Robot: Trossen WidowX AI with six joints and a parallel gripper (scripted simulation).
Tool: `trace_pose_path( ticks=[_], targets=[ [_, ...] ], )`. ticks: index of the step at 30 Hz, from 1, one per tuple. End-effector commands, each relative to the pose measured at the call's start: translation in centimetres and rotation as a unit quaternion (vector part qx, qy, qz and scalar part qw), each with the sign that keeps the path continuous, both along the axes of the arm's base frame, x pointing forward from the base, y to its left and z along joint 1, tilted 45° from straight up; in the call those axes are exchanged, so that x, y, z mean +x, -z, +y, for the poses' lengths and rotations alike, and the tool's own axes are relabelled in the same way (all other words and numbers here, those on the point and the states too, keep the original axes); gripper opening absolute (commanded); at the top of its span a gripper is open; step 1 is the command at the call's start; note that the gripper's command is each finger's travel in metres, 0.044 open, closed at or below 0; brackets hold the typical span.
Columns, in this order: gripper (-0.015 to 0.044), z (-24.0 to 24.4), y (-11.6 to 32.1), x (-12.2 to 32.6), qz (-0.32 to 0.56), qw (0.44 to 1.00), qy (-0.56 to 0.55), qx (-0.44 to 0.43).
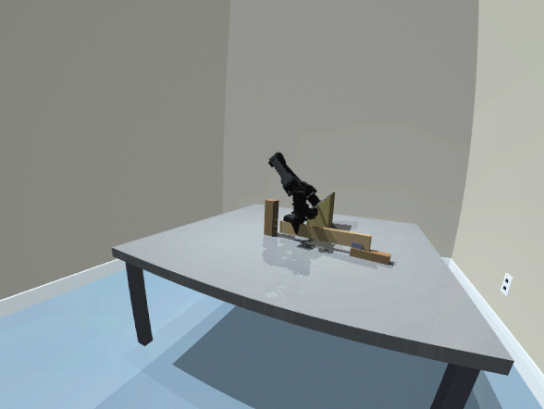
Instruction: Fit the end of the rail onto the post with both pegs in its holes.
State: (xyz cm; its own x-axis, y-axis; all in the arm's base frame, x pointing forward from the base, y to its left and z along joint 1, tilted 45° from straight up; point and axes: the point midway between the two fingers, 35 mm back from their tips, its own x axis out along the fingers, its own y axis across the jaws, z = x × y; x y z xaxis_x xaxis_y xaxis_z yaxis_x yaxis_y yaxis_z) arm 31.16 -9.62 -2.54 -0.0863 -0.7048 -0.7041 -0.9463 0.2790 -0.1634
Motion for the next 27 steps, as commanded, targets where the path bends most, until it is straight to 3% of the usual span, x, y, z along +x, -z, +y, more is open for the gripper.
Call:
trace_pose_path(
  ticks=[1,27],
  targets=[
    [0.0000,0.65,-0.22,0.37,-0.005,1.000,-0.005,0.007],
    [0.0000,1.07,-0.63,0.40,-0.005,1.000,-0.005,0.007]
  ],
)
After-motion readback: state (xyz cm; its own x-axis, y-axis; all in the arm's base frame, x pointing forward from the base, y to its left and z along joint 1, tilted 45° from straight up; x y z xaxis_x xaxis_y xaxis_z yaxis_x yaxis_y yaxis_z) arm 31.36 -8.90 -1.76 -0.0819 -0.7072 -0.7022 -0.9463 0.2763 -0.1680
